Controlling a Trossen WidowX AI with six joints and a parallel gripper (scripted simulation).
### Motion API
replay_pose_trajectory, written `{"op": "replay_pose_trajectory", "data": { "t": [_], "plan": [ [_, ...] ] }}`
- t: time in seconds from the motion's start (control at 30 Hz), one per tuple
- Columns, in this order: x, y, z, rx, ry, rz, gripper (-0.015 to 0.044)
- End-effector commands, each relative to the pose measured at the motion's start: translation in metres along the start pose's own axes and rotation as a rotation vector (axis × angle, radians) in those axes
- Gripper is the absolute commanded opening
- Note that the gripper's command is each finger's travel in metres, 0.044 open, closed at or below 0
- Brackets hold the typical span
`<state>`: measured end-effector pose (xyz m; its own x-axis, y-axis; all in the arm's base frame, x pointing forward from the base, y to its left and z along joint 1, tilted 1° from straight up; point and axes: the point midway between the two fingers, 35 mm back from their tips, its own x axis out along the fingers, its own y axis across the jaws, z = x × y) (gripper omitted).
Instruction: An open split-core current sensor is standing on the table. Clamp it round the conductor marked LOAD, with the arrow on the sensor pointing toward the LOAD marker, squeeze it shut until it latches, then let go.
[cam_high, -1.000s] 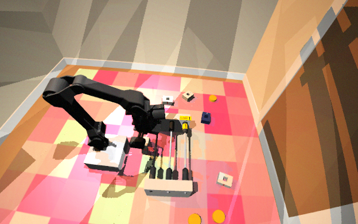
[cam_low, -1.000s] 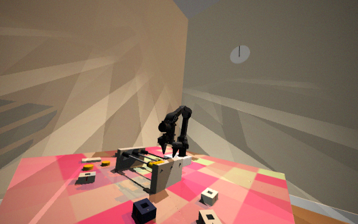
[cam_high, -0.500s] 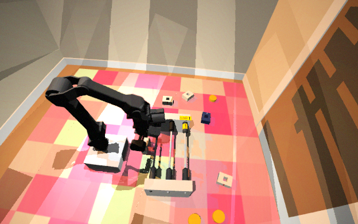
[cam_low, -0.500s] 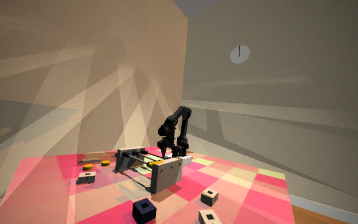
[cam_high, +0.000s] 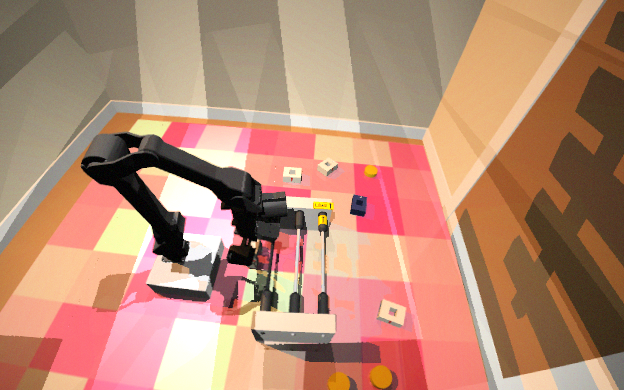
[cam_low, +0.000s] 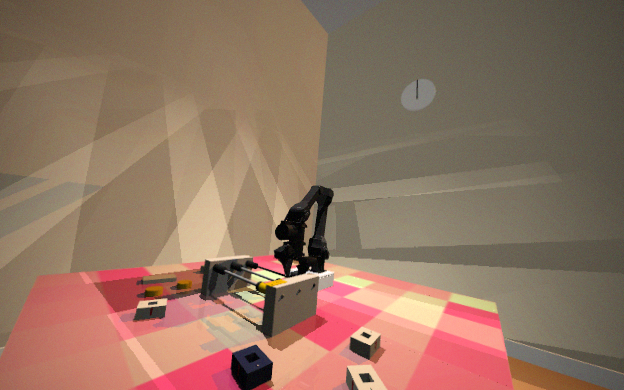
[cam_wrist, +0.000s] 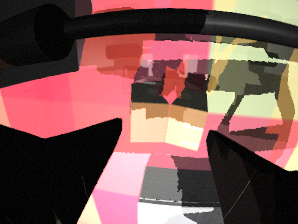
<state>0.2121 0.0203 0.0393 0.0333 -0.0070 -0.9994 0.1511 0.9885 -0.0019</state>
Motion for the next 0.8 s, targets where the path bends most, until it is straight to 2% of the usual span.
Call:
{"op": "replay_pose_trajectory", "data": {
  "t": [0.0, 0.3, 0.5, 0.77],
  "plan": [
    [-0.001, 0.0, 0.0, 0.0, -0.002, 0.001, 0.0223],
    [-0.001, 0.0, 0.0, 0.0, -0.002, 0.001, 0.0163],
    [-0.016, 0.001, 0.004, 0.0, -0.001, 0.0, 0.0006],
    [-0.055, 0.002, 0.008, 0.001, 0.001, 0.0, 0.0]
  ]
}}
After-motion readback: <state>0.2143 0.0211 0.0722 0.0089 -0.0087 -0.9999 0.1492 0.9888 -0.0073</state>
